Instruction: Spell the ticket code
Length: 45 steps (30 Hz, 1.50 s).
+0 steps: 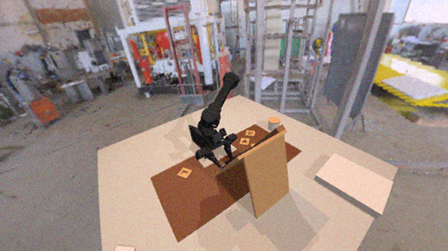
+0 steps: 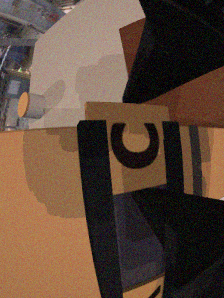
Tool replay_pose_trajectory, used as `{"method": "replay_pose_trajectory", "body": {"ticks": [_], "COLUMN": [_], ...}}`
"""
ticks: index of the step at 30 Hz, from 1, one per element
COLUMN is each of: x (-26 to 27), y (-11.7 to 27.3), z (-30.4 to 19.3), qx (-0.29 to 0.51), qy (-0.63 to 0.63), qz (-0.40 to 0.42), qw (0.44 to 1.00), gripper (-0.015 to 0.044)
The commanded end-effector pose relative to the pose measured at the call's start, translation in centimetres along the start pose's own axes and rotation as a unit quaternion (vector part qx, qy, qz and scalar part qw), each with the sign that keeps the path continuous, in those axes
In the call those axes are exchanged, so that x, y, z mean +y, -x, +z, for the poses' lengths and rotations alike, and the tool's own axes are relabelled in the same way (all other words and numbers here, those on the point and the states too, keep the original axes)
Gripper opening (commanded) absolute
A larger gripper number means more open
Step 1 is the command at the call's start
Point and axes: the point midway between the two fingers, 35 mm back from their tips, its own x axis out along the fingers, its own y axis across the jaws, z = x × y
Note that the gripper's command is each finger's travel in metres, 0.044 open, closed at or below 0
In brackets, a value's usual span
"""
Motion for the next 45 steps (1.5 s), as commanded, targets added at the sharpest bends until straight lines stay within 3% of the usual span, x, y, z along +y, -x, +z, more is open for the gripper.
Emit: {"method": "replay_pose_trajectory", "body": {"ticks": [1, 45], "x": [0.2, 2.6], "y": [0.0, 0.0], "z": [0.0, 0.0], "qx": [-0.001, 0.0], "qy": [-0.001, -0.002], "qz": [-0.002, -0.001], "qw": [1.0, 1.0], "gripper": [0.0, 0.0]}}
